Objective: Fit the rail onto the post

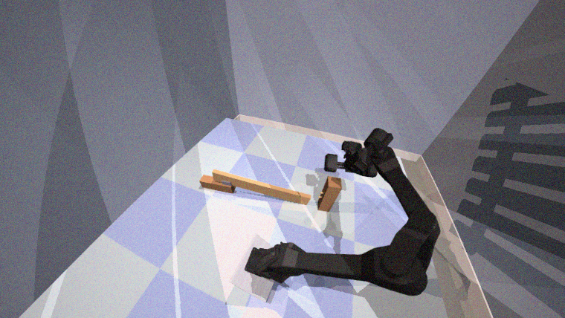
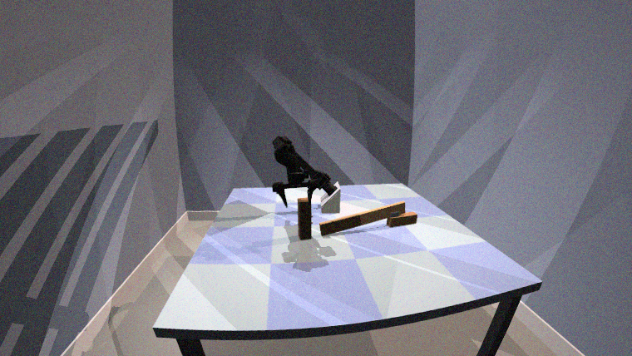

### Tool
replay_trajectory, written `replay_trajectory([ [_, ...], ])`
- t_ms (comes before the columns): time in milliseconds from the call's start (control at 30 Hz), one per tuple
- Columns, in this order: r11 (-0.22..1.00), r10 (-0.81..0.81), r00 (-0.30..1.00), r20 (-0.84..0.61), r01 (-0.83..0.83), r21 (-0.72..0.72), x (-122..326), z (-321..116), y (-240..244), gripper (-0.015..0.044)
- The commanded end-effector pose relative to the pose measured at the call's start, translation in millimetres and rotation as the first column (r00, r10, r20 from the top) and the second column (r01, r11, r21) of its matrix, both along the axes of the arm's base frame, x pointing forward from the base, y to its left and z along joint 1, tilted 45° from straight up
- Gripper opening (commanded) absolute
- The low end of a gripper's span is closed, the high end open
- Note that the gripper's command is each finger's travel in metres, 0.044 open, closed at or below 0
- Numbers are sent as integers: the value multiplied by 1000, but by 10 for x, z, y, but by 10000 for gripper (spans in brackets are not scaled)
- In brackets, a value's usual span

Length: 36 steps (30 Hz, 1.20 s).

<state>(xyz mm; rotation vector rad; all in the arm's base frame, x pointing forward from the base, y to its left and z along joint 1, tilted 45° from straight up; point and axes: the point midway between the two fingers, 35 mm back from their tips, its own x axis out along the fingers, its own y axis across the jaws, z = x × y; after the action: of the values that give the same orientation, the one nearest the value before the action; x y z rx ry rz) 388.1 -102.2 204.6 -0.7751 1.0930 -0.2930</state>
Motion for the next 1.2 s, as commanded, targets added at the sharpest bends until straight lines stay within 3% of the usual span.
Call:
replay_trajectory([
  [0, 988, 144, 962, -234, -155, -28, -50, -478, 342, 440],
  [100, 947, 258, 833, -489, -317, -41, -178, -949, 551, 440],
  [233, 852, 346, 540, -767, -523, 16, -449, -1482, 782, 440],
  [367, 724, 338, 155, -928, -673, 151, -748, -1888, 931, 440],
  [433, 681, 315, 26, -949, -702, 207, -837, -1995, 965, 440],
  [1167, 675, 312, 9, -950, -706, 215, -850, -2177, 802, 440],
])
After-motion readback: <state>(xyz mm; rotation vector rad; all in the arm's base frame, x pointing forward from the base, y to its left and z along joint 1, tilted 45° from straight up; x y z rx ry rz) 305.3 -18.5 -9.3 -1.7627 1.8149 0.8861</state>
